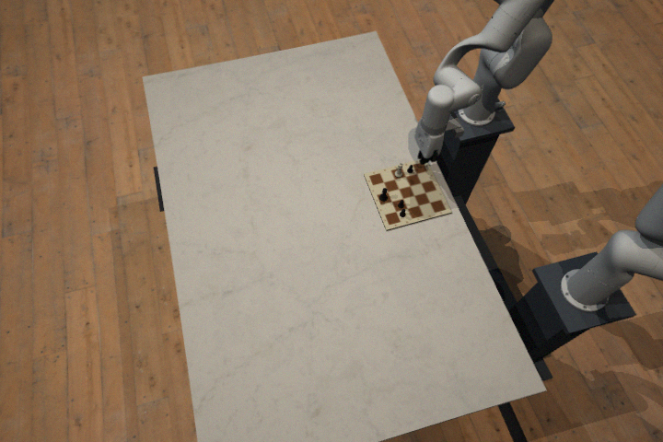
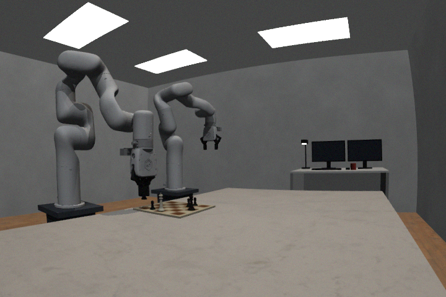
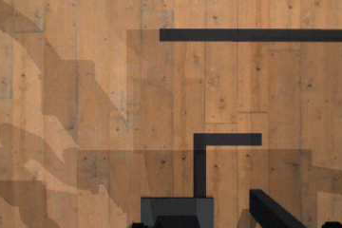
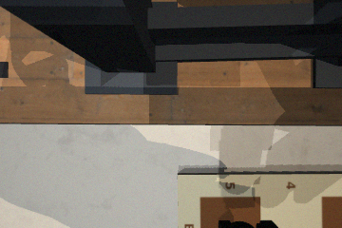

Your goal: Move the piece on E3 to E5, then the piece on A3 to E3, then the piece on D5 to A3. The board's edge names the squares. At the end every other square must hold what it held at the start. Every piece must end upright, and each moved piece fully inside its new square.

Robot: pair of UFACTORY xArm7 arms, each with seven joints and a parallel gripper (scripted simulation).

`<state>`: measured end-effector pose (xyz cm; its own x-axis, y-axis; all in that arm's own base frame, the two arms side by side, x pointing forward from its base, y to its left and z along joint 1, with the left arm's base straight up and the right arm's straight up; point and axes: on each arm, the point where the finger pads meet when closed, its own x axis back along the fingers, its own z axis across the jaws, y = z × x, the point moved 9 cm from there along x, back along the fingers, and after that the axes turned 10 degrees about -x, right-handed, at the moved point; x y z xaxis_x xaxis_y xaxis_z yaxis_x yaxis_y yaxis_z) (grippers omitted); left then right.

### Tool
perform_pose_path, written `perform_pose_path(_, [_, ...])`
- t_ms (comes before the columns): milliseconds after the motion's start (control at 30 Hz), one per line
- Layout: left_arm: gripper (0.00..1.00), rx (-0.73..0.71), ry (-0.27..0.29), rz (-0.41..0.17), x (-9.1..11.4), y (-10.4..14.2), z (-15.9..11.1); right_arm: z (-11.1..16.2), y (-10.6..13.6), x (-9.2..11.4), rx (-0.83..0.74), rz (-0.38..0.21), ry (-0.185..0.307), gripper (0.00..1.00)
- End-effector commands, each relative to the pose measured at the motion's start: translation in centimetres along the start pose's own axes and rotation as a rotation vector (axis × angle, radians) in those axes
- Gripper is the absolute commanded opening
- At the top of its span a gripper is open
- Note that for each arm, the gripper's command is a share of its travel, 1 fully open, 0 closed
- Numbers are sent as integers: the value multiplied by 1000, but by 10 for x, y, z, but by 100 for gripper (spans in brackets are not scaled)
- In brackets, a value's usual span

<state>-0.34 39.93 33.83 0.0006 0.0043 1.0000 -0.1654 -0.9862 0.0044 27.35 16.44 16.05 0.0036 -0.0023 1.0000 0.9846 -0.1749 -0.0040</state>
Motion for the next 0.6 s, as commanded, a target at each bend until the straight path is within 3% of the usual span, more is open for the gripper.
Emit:
perform_pose_path(0, [100,0,0,4,2,-1,0,2,4,-18,-1,-6,0,0])
perform_pose_path(567, [100,0,0,4,2,-1,0,2,4,-27,-1,-6,0,0])
